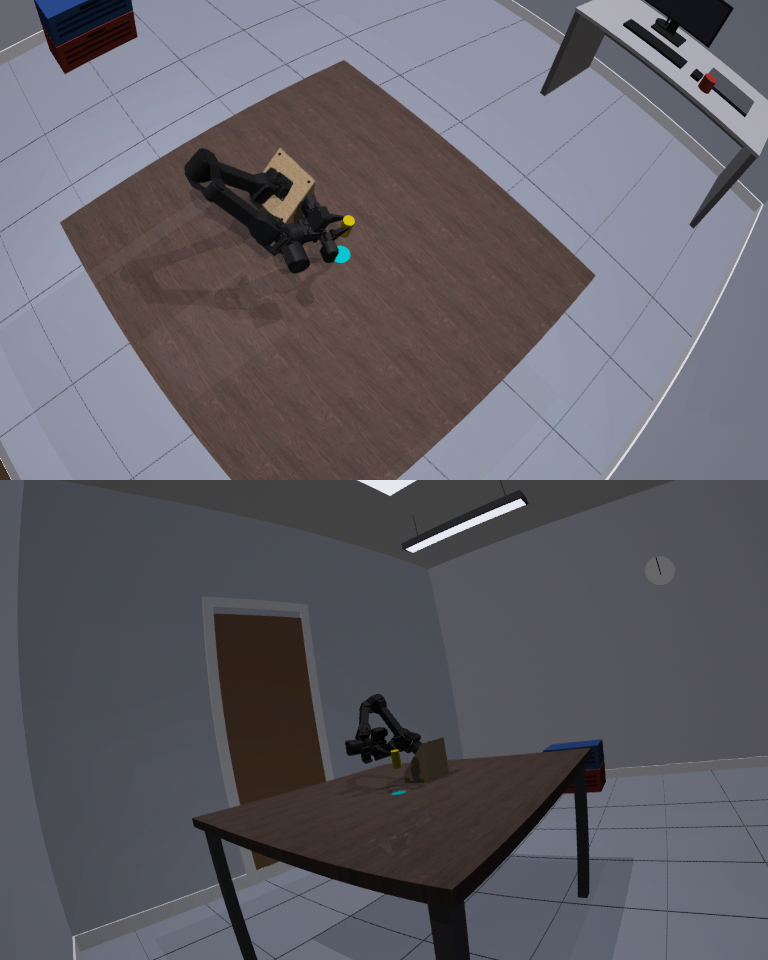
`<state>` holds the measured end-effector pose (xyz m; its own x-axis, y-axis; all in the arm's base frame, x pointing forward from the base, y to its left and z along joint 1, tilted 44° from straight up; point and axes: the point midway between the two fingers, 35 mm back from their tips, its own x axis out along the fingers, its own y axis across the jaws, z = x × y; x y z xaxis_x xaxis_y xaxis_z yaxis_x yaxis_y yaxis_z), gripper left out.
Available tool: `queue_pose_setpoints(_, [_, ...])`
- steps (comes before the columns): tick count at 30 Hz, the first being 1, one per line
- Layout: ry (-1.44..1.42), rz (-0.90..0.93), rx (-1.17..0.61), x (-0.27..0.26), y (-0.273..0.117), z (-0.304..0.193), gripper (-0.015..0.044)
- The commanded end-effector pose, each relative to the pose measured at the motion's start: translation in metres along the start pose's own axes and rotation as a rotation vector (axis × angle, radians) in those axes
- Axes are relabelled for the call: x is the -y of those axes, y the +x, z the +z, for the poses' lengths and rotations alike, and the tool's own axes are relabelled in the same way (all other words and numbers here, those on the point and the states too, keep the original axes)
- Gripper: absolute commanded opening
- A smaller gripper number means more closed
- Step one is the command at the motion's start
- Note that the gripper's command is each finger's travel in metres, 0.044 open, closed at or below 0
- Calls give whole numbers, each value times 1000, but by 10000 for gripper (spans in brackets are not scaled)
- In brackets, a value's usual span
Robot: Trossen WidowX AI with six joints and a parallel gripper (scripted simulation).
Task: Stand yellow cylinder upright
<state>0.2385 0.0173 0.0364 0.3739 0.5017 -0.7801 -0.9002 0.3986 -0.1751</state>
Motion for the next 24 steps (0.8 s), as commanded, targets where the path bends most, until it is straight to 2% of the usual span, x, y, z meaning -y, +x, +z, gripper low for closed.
queue_pose_setpoints(1, [-19,-18,25,-2,-2,1,105])
queue_pose_setpoints(24, [-84,-87,98,1,-9,4,105])
